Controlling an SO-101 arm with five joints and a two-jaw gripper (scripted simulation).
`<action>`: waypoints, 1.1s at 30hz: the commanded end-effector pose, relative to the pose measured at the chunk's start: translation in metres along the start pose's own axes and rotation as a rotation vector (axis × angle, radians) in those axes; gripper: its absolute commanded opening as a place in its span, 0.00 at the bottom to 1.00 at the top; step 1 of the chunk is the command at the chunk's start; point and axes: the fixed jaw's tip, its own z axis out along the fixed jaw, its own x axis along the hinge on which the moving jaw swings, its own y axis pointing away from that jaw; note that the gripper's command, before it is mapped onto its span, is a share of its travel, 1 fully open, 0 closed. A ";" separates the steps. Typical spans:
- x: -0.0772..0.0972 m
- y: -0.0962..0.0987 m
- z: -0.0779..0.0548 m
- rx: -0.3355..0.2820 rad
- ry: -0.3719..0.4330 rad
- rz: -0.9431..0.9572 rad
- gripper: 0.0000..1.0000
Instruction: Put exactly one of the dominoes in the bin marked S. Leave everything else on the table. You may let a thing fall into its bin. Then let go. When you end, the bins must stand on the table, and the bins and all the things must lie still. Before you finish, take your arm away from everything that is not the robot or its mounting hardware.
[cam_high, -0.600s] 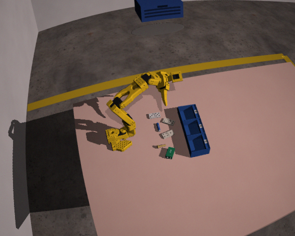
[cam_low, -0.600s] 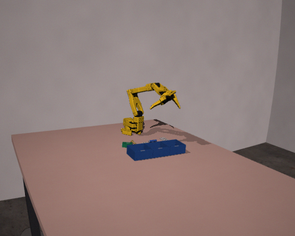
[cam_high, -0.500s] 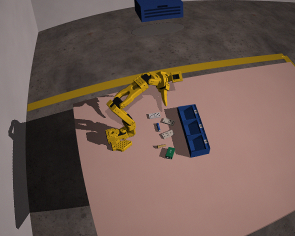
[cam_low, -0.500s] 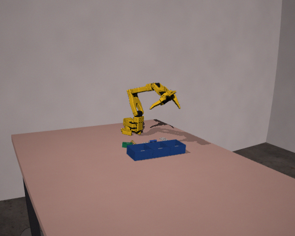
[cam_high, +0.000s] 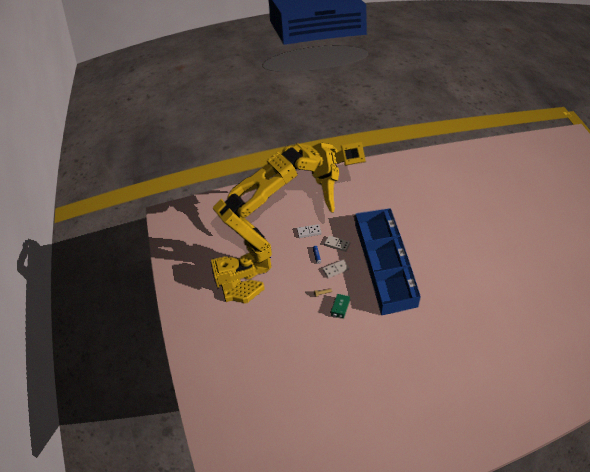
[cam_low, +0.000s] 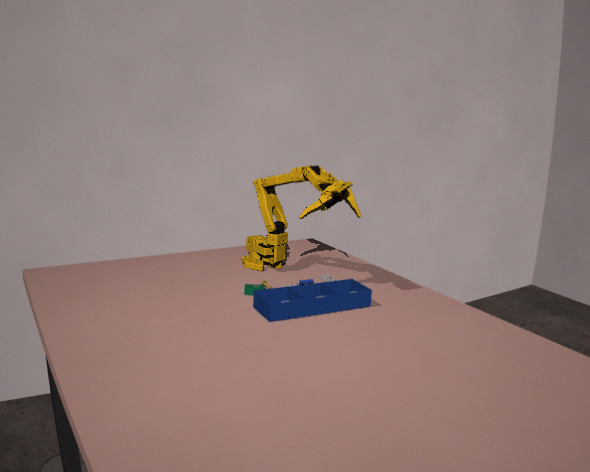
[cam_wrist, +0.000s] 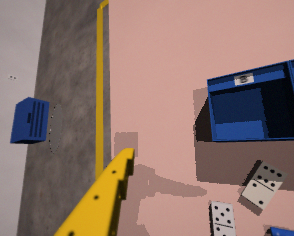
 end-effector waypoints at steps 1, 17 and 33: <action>-0.001 0.000 -0.001 -0.002 -0.003 0.000 1.00; 0.009 -0.037 -0.004 0.161 0.103 -0.120 1.00; 0.040 -0.107 -0.034 0.407 0.455 -0.327 1.00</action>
